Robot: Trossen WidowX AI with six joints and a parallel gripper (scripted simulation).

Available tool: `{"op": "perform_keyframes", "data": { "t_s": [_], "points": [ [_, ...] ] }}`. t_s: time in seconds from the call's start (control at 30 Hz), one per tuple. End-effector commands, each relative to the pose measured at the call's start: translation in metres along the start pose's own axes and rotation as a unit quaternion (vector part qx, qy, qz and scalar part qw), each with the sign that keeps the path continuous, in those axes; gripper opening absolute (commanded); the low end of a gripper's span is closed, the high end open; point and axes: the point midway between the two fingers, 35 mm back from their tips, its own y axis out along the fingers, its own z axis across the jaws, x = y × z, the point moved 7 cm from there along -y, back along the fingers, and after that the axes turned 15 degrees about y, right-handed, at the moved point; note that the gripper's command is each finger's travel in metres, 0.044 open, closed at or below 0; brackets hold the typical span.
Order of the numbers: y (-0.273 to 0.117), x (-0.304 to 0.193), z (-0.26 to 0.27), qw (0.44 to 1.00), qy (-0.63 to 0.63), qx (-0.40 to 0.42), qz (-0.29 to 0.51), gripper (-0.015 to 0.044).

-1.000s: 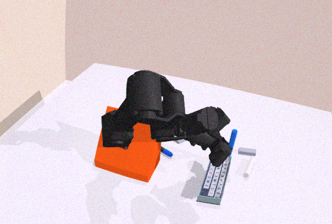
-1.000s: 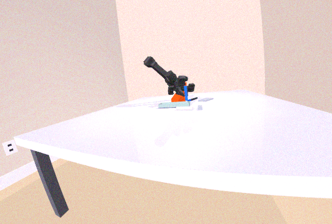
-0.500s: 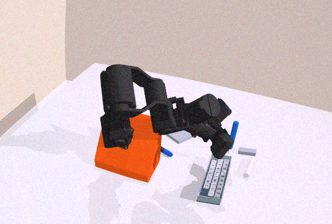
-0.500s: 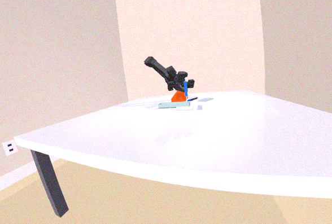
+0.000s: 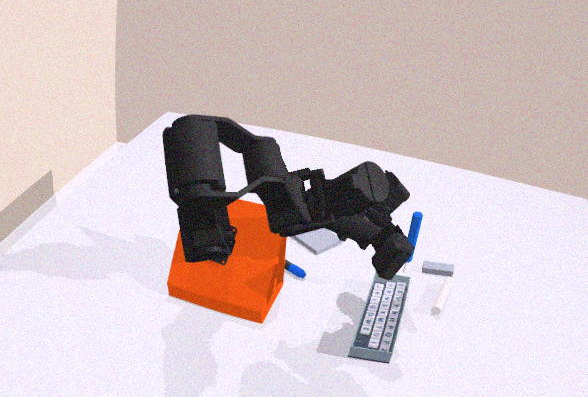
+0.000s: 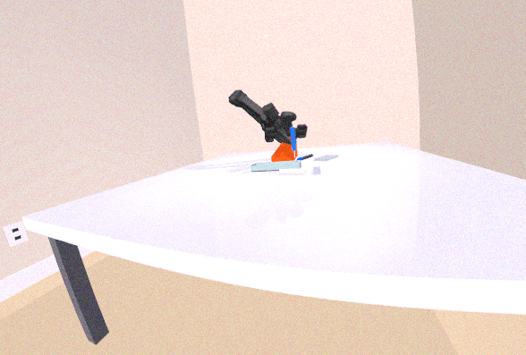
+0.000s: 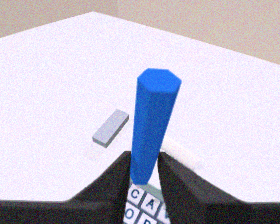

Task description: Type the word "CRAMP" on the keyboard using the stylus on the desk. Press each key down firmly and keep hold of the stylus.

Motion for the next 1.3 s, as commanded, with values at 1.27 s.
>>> {"op": "perform_keyframes", "data": {
  "t_s": [1.27],
  "points": [
    [-0.009,-0.033,-0.018,1.0,0.0,-0.001,-0.001,0.0081]
  ]
}}
